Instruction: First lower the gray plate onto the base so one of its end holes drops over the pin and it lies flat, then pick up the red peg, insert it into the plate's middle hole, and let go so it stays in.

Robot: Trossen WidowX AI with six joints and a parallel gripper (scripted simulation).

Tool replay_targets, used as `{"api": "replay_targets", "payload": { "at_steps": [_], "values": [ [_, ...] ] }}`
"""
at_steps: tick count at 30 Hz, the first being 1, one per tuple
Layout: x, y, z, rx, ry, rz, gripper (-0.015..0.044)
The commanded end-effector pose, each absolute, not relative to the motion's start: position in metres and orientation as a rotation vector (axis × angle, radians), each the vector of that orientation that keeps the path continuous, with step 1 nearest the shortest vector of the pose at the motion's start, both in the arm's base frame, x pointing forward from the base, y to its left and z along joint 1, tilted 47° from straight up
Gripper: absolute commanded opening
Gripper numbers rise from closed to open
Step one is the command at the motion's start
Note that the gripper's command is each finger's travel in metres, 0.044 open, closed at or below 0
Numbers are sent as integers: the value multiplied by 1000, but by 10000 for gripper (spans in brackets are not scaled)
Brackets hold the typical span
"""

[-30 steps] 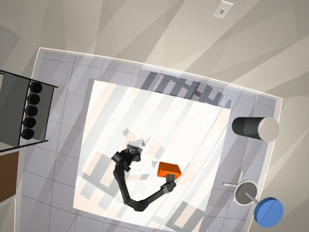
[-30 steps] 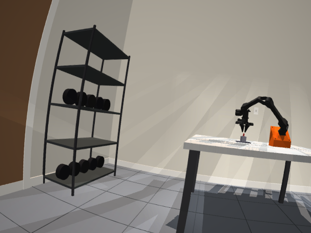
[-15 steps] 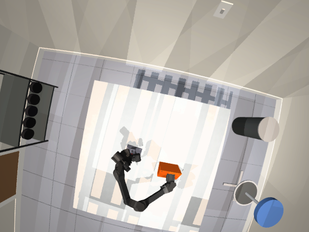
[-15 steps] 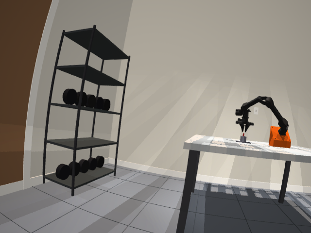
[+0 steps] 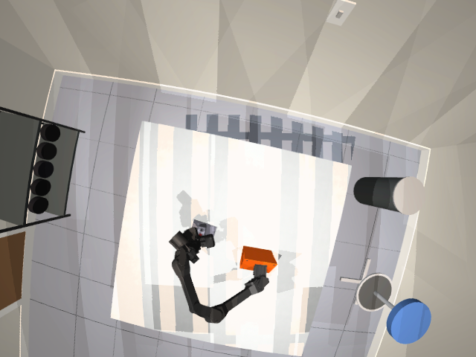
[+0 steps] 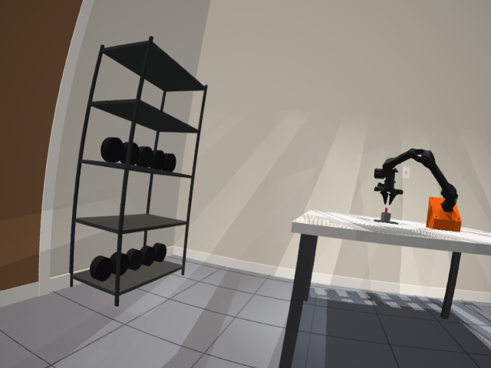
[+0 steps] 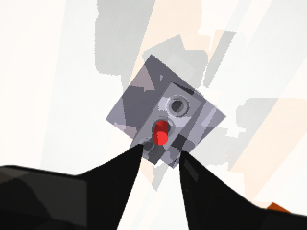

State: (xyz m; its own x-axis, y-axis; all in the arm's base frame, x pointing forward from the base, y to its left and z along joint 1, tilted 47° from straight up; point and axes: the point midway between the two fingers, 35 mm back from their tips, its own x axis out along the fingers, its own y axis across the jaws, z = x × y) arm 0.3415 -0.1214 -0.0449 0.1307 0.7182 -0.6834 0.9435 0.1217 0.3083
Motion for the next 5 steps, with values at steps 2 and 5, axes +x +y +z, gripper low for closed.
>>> {"api": "replay_targets", "payload": {
  "at_steps": [2,5],
  "values": [
    [341,-124,-42,1639,1636,-371,150],
    [340,-125,-40,1639,1636,-371,150]
  ]
}}
